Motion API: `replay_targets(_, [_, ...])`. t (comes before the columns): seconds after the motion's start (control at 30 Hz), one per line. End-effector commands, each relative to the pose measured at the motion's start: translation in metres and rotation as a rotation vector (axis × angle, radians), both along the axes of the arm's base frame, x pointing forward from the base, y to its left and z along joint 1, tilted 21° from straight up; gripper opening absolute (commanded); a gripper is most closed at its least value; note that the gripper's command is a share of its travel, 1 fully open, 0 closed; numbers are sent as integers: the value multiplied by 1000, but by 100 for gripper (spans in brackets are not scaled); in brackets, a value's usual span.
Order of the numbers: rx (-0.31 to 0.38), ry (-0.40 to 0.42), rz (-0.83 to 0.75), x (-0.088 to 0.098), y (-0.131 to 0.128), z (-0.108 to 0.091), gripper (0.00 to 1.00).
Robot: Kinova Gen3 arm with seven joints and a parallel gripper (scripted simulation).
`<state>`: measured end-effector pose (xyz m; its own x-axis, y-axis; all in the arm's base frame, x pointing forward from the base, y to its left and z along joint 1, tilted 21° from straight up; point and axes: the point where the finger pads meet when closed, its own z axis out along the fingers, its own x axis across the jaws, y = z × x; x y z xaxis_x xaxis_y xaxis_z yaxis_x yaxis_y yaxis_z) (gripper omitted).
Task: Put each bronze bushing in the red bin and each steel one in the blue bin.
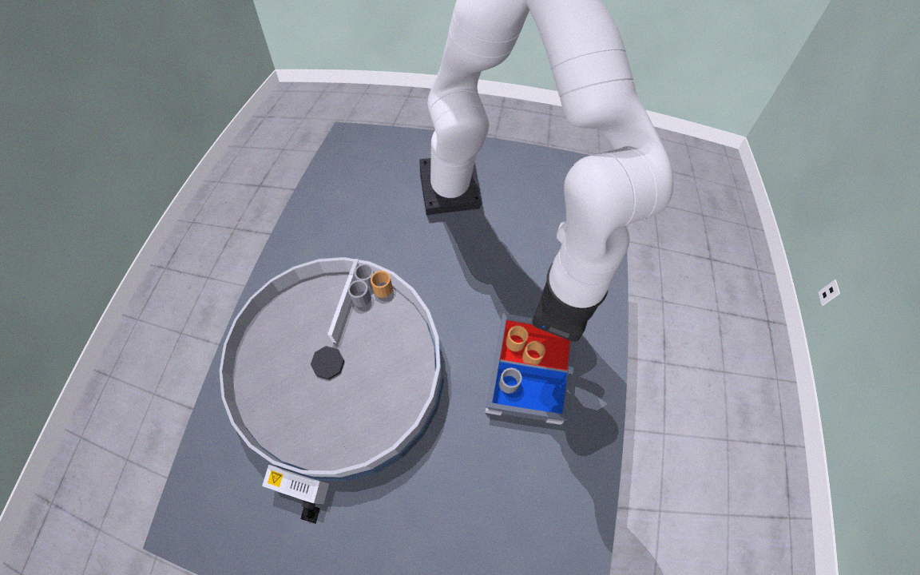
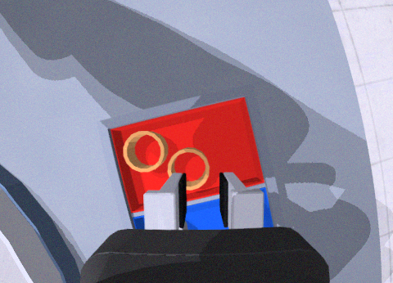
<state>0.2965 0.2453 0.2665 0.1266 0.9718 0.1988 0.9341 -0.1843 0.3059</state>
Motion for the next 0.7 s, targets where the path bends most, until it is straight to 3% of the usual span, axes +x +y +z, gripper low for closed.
replay_targets(0.0, [1,-1,0,0,0,0,47])
replay_targets(0.6, [1,-1,0,0,0,0,47])
replay_targets(0.67, [2,0,-2,0,-23,-5,45])
